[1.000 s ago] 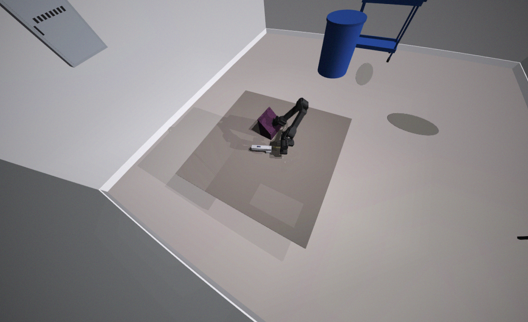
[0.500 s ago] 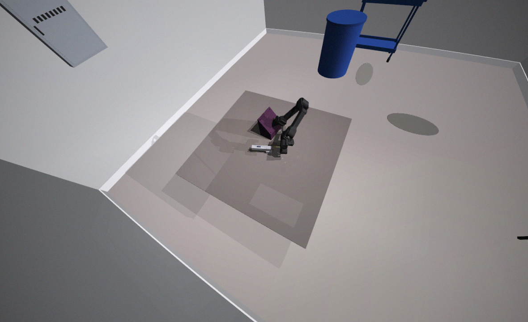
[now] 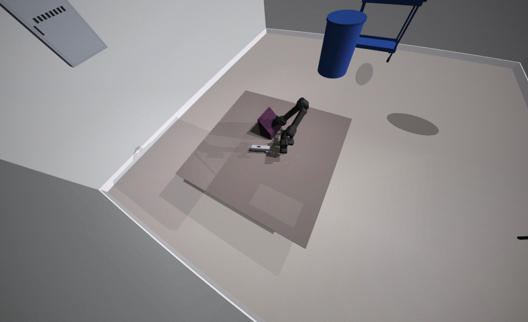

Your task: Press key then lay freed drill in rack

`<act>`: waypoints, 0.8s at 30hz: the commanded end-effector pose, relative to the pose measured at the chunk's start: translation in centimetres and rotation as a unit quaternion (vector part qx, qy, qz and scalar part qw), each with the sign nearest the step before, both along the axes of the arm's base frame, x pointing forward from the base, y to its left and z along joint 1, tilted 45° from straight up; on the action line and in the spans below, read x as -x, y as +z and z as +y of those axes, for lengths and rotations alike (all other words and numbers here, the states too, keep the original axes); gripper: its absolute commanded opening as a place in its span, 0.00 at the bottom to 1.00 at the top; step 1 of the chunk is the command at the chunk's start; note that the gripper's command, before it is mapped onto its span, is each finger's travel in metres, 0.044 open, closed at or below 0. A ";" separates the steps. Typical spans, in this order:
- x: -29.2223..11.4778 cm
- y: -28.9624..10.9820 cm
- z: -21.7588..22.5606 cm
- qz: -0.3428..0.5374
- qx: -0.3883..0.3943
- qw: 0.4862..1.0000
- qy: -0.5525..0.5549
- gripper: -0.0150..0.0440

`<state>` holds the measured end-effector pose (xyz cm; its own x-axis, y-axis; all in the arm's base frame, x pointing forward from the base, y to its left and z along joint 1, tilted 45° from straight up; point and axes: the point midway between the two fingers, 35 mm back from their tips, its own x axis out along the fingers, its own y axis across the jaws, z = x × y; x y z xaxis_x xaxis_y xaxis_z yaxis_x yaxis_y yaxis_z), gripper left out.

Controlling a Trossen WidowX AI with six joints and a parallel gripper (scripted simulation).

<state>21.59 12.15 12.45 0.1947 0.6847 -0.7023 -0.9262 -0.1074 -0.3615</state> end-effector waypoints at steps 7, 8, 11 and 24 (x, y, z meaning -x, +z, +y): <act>0.1 0.5 -0.3 -0.001 -0.002 1.000 0.001 0.25; 0.1 0.5 -0.3 -0.001 -0.002 1.000 0.001 0.25; 0.1 0.6 -0.4 -0.001 -0.002 1.000 0.001 0.25; 2.2 -0.1 -0.4 -0.001 -0.002 1.000 0.001 0.25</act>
<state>19.93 11.70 12.35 0.1943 0.6847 -0.7025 -0.9263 -0.1076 -0.3611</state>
